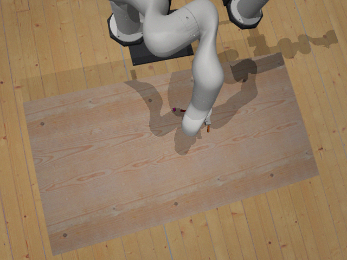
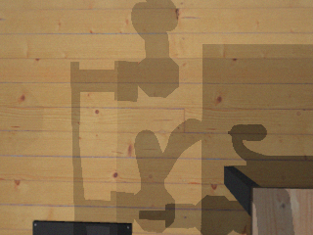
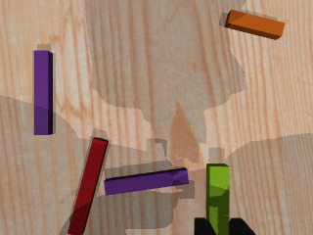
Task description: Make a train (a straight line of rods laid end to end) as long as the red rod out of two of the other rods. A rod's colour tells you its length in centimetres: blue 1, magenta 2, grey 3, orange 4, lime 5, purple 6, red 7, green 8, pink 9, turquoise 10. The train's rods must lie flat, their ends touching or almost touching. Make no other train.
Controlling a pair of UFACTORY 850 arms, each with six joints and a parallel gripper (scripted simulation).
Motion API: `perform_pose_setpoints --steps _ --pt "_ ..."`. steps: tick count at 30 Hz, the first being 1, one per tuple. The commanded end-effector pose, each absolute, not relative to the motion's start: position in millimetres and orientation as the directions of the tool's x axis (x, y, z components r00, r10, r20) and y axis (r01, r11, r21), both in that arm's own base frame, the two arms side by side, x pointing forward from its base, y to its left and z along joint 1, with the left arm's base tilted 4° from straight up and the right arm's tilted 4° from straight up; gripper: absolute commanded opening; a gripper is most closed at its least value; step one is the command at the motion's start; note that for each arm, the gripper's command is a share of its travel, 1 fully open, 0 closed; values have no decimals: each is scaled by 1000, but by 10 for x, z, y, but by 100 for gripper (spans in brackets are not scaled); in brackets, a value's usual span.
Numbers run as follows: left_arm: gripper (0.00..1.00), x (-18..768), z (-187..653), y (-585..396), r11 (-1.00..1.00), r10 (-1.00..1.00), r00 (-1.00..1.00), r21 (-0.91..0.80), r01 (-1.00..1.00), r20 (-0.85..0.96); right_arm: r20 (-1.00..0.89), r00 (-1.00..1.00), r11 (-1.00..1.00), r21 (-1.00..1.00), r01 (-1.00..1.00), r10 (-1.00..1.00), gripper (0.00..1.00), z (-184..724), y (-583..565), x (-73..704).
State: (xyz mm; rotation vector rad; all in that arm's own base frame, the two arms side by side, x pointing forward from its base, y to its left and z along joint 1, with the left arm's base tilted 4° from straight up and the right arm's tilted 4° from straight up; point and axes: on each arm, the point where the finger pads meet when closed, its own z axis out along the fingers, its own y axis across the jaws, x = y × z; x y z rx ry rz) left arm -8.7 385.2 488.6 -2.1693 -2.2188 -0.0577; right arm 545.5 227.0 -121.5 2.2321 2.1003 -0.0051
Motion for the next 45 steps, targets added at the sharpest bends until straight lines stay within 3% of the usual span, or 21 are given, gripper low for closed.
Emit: perform_pose_setpoints --steps 1,19,35,45 --pt "100 -87 4893 3854 23 998 -23 0 1000 55 -52 62 -59 49 997 997 6 -934 2283 5440" --pt "100 -87 4893 3854 23 998 -23 0 1000 55 -53 48 -46 49 998 997 6 -822 2285 5432" --pt "100 -87 4893 3854 23 998 -23 0 1000 55 -76 -351 353 26 935 933 6 -826 2169 5337" --pt "100 -87 4893 3854 23 998 -23 0 1000 55 -83 -617 620 2 785 782 6 -828 2089 5260"
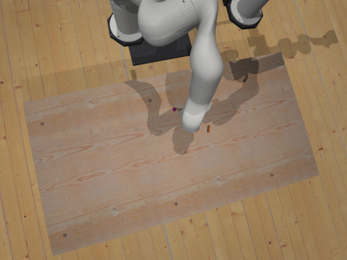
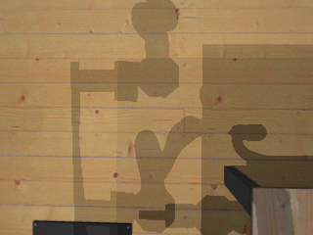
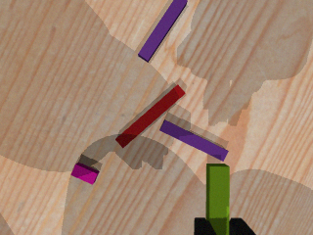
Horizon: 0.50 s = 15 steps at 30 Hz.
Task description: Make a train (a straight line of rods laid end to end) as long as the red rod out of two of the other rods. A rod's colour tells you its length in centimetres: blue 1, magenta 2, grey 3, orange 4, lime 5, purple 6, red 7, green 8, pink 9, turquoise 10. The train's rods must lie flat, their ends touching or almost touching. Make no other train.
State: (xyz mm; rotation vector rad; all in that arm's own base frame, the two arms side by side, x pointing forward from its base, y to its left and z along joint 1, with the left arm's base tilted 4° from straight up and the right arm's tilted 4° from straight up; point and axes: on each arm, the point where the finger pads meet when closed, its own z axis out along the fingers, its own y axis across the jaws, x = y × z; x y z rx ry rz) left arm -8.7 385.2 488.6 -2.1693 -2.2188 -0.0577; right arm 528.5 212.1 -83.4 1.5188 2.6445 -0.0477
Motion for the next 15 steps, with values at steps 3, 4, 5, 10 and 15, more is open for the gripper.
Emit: perform_pose_setpoints --steps 3,4,5,10,15 --pt "100 -87 4893 3854 23 998 -23 0 1000 55 -83 -678 680 -4 733 730 6 -828 2069 5238" --pt "100 -87 4893 3854 23 998 -23 0 1000 55 -83 -697 699 -7 715 712 6 -828 2063 5231" --pt "100 -87 4893 3854 23 998 -23 0 1000 55 -83 -716 718 -9 696 693 6 -828 2056 5224" --pt "100 -87 4893 3854 23 998 -23 0 1000 55 -81 -795 797 -18 604 601 6 -829 2027 5191" --pt "100 -87 4893 3854 23 998 -23 0 1000 55 -77 -868 869 -29 494 491 6 -829 1996 5154"
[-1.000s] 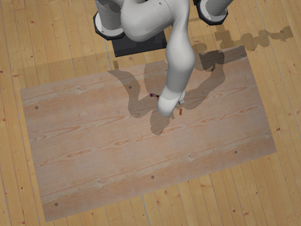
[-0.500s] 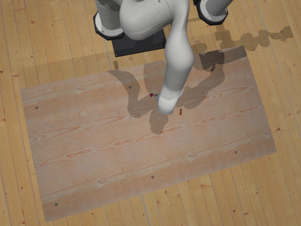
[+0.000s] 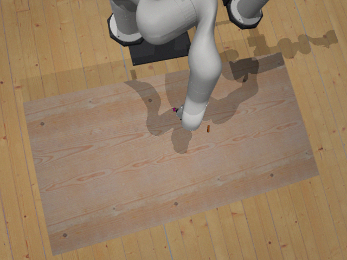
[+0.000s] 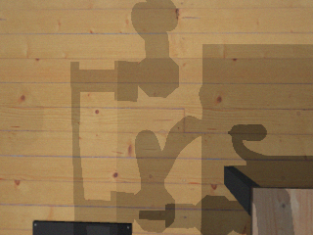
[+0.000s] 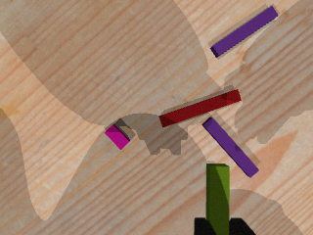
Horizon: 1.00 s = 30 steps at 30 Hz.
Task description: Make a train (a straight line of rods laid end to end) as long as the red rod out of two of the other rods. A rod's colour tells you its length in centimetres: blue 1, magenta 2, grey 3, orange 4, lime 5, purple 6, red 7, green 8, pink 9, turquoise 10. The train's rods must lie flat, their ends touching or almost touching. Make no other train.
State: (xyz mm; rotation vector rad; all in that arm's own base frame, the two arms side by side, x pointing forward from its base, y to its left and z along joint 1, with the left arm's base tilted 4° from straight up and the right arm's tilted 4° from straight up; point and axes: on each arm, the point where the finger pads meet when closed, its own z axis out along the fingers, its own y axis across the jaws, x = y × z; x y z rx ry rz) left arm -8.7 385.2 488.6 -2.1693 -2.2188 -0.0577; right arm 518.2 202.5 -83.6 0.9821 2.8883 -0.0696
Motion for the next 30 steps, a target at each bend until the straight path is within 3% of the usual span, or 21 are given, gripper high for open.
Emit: perform_pose_setpoints --steps 1,23,30 --pt "100 -87 4893 3854 23 998 -23 0 1000 55 -76 -880 882 -30 471 468 6 -829 1990 5146" --pt "100 -87 4893 3854 23 998 -23 0 1000 55 -43 -996 995 -60 -80 -83 6 -828 1870 4970" --pt "100 -87 4893 3854 23 998 -23 0 1000 55 -41 -993 992 -61 -110 -112 6 -828 1864 4960"
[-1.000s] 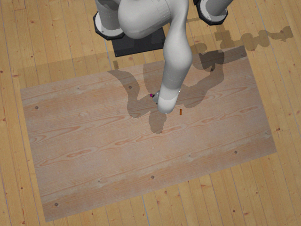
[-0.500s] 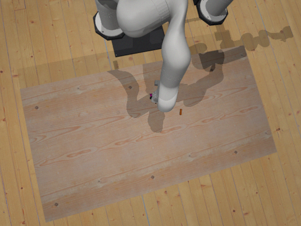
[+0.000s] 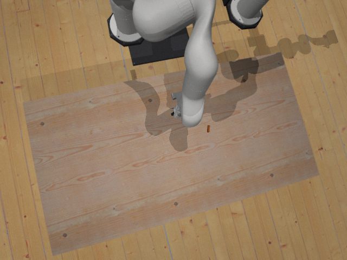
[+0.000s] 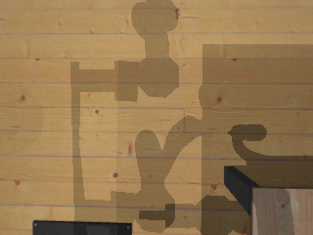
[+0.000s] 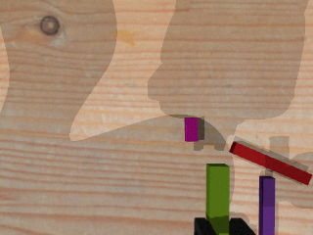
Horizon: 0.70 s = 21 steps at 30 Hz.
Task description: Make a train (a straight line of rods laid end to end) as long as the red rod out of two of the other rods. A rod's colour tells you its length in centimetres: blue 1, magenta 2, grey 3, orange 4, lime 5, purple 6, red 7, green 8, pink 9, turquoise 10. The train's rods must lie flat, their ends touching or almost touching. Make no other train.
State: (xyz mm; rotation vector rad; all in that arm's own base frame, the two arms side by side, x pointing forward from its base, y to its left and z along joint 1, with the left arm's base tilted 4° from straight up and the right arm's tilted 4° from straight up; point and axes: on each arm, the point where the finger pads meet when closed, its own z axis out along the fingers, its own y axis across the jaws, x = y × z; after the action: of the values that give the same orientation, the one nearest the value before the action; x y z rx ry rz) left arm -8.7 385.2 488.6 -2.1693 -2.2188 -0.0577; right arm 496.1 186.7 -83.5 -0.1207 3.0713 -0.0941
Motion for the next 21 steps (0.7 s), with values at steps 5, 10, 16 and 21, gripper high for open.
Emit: perform_pose_setpoints --steps 5,10,16,21 --pt "100 -87 4893 3854 23 998 -23 0 1000 55 -41 -993 992 -61 -110 -112 6 -828 1864 4960" --pt "100 -87 4893 3854 23 998 -23 0 1000 55 -41 -993 992 -60 -110 -112 6 -833 1864 4961" --pt "100 -87 4893 3854 23 998 -23 0 1000 55 -40 -993 992 -60 -110 -112 6 -898 1861 4965" --pt "100 -87 4893 3854 23 998 -23 0 1000 55 -40 -993 992 -60 -110 -112 6 -1034 1854 4974"
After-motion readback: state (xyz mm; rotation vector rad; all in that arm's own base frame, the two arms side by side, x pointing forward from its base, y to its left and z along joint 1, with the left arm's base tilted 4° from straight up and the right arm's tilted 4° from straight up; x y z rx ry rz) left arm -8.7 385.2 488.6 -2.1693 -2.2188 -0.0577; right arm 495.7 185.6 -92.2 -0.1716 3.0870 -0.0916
